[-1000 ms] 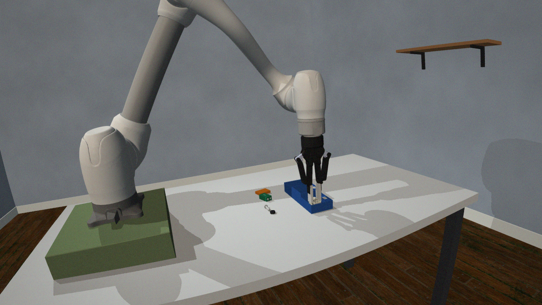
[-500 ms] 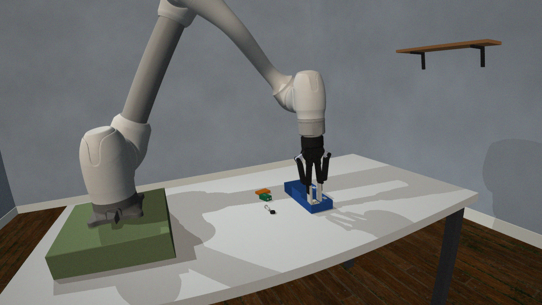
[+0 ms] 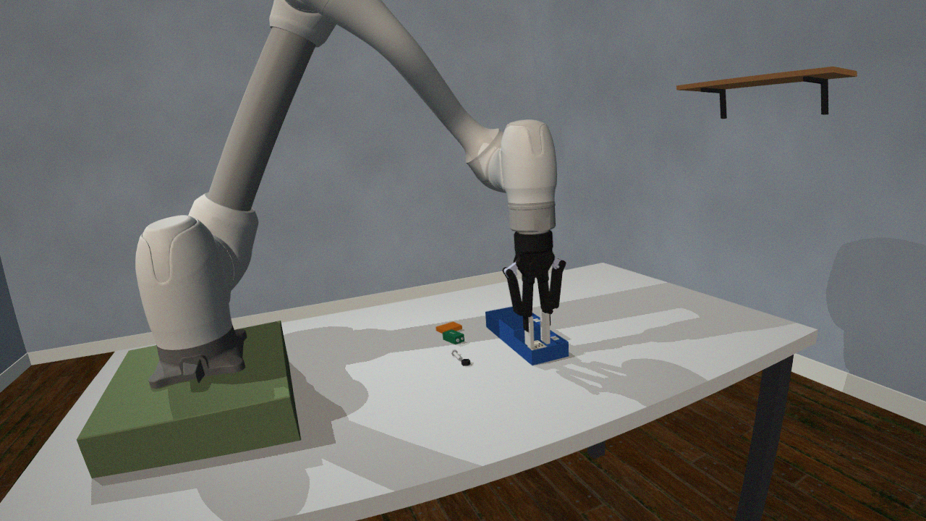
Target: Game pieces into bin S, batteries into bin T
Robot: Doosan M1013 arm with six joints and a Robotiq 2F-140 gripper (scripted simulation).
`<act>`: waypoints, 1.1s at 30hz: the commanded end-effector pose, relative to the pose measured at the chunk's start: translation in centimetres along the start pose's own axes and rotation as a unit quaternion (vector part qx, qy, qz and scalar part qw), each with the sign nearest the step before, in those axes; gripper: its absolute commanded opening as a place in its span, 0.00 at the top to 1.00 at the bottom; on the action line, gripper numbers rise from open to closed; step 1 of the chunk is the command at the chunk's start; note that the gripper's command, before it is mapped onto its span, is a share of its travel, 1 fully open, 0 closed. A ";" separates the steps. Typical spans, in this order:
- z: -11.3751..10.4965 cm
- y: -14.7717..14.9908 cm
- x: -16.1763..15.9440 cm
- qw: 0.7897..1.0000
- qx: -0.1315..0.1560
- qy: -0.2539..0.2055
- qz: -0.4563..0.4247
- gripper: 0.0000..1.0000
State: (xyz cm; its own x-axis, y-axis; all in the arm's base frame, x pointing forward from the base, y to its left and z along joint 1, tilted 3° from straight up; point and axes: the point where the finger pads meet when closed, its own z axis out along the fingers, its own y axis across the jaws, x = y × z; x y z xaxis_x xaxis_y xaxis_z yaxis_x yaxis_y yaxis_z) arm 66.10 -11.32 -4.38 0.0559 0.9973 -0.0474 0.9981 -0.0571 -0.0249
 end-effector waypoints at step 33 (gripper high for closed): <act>-4.4 0.0 0.0 1.000 0.000 0.000 0.000 0.81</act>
State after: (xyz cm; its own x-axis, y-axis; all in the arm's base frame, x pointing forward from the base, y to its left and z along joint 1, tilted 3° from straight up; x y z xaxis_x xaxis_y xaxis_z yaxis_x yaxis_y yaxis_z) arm 66.22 -11.12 -0.03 0.0559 0.9973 -0.0474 0.9981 -0.0572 -0.0248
